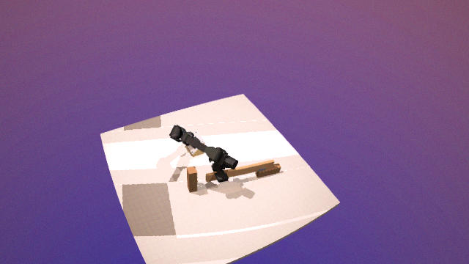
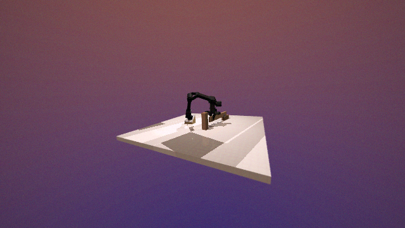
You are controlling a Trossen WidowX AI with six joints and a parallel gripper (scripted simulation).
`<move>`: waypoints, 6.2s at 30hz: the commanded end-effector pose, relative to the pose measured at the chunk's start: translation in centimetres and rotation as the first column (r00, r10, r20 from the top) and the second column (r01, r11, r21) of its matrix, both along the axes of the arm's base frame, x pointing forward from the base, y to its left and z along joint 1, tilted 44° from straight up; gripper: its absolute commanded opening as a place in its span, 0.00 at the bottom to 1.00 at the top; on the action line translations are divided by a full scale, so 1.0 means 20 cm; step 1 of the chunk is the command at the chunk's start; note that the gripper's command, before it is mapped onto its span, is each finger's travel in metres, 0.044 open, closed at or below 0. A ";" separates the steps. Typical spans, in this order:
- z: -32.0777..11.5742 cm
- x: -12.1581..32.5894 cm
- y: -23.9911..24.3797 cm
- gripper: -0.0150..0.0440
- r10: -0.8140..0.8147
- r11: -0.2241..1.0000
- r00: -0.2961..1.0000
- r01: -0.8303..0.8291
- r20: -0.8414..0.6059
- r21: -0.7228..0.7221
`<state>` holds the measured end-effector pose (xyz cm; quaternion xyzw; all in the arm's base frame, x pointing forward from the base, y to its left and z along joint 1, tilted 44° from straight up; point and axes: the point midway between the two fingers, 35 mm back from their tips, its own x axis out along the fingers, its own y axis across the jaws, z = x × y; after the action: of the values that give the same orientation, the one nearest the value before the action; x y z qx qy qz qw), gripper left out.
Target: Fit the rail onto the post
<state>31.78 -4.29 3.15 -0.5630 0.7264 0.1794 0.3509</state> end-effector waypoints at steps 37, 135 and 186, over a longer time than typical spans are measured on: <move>0.02 0.00 0.00 0.25 0.002 1.000 1.000 -0.002 0.006 0.011; 0.12 -0.05 -0.10 0.25 0.002 1.000 1.000 -0.002 0.005 0.010; 0.17 -0.07 -0.15 0.25 0.002 1.000 1.000 -0.002 0.005 0.009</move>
<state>30.35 -7.32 6.39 -0.5617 0.7250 0.1813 0.3550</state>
